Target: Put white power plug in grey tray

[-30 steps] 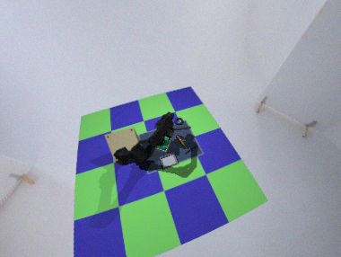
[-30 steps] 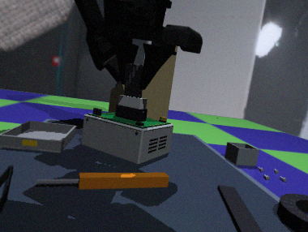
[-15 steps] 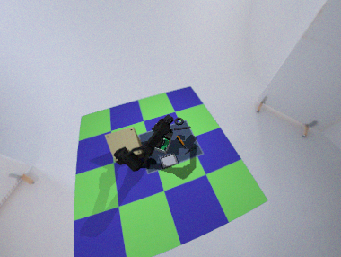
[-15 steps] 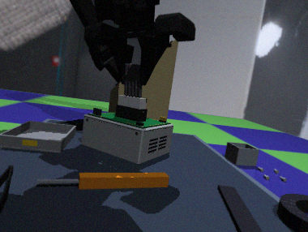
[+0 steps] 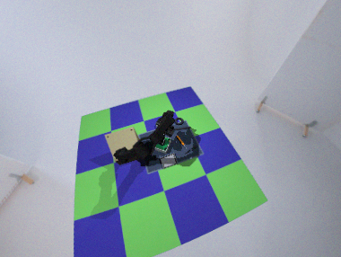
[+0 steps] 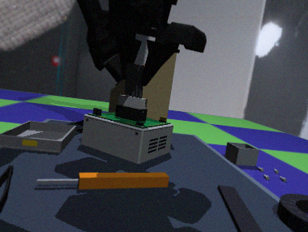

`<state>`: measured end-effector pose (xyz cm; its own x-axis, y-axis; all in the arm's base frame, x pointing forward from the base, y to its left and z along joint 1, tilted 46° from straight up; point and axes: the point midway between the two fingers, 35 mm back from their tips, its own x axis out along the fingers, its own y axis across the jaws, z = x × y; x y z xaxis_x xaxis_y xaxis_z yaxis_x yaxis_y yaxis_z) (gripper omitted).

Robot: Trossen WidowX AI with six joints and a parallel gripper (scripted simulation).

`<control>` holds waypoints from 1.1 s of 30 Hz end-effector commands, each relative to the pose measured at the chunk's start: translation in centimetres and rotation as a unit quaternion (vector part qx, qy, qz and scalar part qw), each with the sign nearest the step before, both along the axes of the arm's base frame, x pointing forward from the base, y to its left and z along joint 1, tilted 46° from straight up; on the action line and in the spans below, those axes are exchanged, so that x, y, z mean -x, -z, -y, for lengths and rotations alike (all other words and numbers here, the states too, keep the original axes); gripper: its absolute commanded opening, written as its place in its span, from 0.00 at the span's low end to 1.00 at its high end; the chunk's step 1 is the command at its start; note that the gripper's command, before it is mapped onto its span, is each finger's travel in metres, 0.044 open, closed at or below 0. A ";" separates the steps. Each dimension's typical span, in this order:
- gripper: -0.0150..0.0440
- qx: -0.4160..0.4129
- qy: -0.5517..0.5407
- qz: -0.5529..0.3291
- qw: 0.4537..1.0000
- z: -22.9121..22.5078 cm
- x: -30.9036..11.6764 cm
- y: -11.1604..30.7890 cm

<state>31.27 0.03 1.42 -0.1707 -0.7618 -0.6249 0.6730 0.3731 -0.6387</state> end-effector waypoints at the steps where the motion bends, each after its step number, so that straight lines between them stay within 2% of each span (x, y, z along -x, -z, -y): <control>1: 0.25 -0.027 -0.030 0.021 0.999 -1.3 0.0 -1.1; 10: 0.25 -0.098 -0.075 0.072 0.990 -0.7 1.1 -2.2; 21: 0.25 -0.009 -0.019 0.008 1.000 -1.9 -0.3 -1.3; 25: 0.25 0.000 -0.013 0.002 1.000 -2.1 -0.5 -1.2; 33: 0.25 -0.071 -0.058 0.052 0.994 -1.4 0.6 -2.3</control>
